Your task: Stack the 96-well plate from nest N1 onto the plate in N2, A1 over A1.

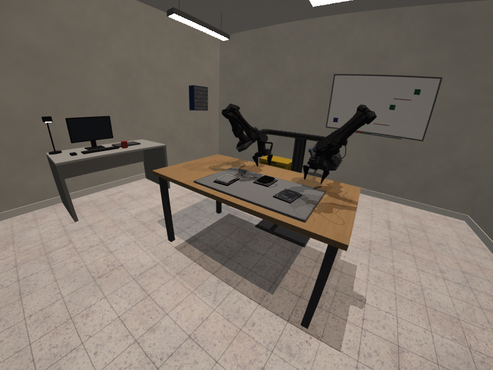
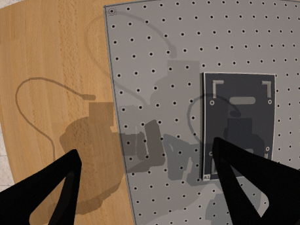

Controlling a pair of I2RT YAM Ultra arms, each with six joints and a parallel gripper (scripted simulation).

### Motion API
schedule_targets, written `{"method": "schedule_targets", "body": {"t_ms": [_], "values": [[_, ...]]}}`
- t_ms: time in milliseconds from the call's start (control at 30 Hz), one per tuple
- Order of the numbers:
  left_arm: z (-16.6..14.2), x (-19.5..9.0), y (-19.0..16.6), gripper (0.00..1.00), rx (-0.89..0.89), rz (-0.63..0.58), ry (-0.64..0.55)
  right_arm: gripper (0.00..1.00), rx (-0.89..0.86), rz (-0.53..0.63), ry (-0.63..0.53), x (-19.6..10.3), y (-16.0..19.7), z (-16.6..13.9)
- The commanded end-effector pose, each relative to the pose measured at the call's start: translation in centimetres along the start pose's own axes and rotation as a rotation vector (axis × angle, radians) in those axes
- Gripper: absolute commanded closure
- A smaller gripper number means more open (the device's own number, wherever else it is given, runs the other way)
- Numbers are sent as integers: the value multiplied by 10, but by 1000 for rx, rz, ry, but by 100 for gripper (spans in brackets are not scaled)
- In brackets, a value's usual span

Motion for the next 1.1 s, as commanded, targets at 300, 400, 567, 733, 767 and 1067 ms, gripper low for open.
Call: {"method": "schedule_targets", "body": {"t_ms": [300, 400, 567, 733, 767, 1067], "values": [[49, -5, 89, 0, 53, -115, -361, 0, 0, 22, -44, 1, 5, 12], [49, -2, 109, 0, 47, -92, -372, 0, -4, 22, -40, 1, 5, 11], [43, 4, 162, 0, 29, -19, -377, 0, -4, 22, -39, 1, 5, 11], [35, 7, 206, 0, 16, 44, -369, 0, -4, 22, -39, 1, 5, 11], [35, 7, 210, 0, 15, 49, -369, 0, -4, 22, -39, 1, 5, 11], [31, 9, 217, 0, 6, 62, -347, 0, -3, 14, -32, 0, 3, 8]]}}
Point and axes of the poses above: on each arm, the point where the finger pads meet when closed, its own x axis out along the fingers, its own y axis across the jaws, z = x × y, the point moved 5 cm from there along -x, back along the fingers, and after that the axes turned 10 degrees about x, right-handed, at the moved point
